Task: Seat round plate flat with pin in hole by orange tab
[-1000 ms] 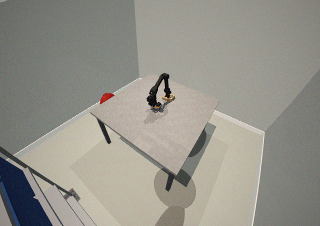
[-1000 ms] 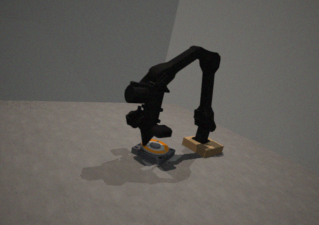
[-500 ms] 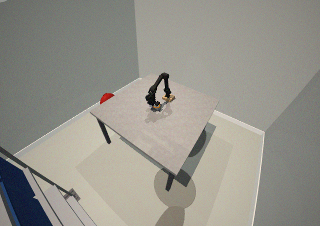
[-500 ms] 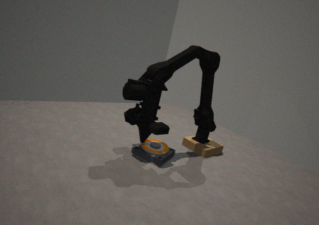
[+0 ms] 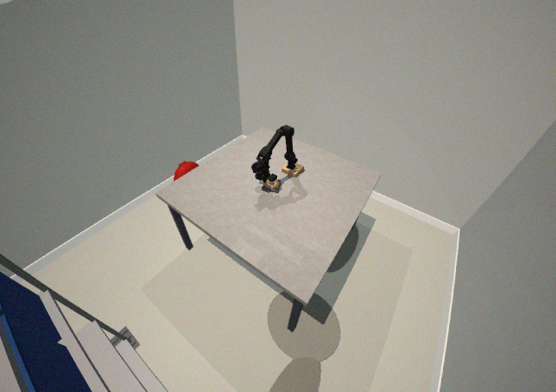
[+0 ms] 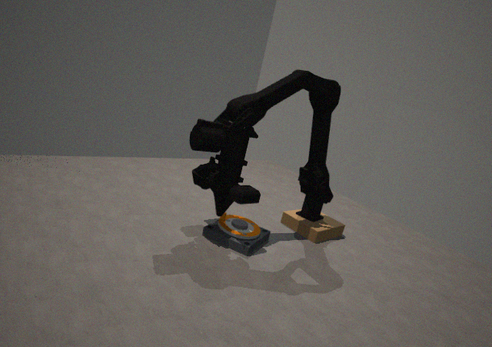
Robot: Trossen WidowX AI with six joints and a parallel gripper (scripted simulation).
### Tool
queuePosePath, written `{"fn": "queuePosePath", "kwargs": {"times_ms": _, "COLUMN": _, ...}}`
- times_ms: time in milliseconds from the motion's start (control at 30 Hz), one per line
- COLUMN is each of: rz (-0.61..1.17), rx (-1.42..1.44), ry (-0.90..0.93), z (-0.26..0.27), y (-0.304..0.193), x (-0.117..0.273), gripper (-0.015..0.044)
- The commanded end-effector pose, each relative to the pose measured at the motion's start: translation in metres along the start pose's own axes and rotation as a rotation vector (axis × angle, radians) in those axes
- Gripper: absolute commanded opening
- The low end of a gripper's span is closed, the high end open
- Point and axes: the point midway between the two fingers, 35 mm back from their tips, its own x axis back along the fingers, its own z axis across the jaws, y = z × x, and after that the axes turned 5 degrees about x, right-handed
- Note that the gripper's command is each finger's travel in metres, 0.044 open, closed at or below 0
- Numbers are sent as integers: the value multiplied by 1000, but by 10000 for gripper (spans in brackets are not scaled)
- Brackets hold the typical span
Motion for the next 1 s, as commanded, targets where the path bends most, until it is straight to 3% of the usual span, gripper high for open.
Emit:
{"fn": "queuePosePath", "kwargs": {"times_ms": 0, "rz": 11, "rx": 0, "ry": -2, "z": -3, "y": -6, "x": -1, "gripper": 0}}
{"fn": "queuePosePath", "kwargs": {"times_ms": 300, "rz": 12, "rx": 0, "ry": -2, "z": -6, "y": -9, "x": 0, "gripper": 0}}
{"fn": "queuePosePath", "kwargs": {"times_ms": 600, "rz": 12, "rx": 0, "ry": -2, "z": -4, "y": -10, "x": 44, "gripper": 0}}
{"fn": "queuePosePath", "kwargs": {"times_ms": 967, "rz": 11, "rx": 0, "ry": 1, "z": -4, "y": -9, "x": 37, "gripper": 0}}
